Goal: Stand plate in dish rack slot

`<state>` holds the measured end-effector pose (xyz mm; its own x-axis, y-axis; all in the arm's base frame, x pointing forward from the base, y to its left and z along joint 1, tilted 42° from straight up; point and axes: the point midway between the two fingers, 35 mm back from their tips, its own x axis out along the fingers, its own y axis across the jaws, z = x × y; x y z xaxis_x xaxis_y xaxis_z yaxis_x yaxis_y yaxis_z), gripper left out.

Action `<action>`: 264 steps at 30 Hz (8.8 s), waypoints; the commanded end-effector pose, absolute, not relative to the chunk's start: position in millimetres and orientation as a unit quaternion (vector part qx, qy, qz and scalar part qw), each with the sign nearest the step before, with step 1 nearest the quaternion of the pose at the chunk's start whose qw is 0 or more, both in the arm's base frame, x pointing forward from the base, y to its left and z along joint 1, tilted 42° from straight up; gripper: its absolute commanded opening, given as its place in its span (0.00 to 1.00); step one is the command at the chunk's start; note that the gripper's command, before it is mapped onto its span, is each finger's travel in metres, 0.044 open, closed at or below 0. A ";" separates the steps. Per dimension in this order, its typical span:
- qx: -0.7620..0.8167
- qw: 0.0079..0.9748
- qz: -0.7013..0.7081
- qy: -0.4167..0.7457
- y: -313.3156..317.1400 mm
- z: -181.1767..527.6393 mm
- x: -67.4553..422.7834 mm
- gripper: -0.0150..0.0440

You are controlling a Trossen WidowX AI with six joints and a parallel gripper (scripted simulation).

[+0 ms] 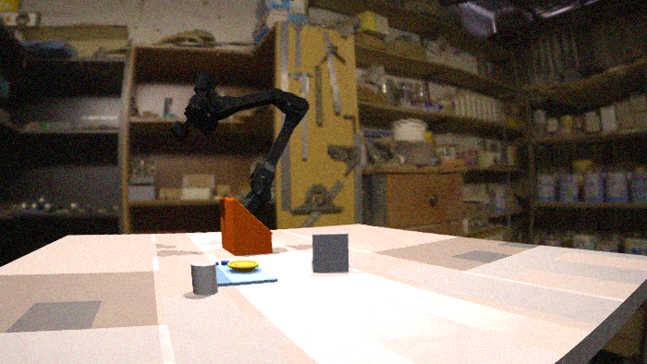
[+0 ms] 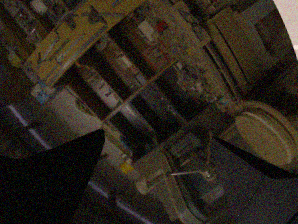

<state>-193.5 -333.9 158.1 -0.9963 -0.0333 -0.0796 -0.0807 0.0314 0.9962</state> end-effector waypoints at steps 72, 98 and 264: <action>-0.389 -0.410 0.808 -0.167 -409.5 30.8 81.4 0.93; -0.360 -0.559 0.557 -0.498 -340.6 -3.1 184.9 0.93; -0.222 -0.635 -0.267 -0.690 -89.9 5.8 316.6 0.25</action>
<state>315.5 -80.0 -3.5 -0.0971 0.6483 -0.7551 -0.0286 0.7566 0.6532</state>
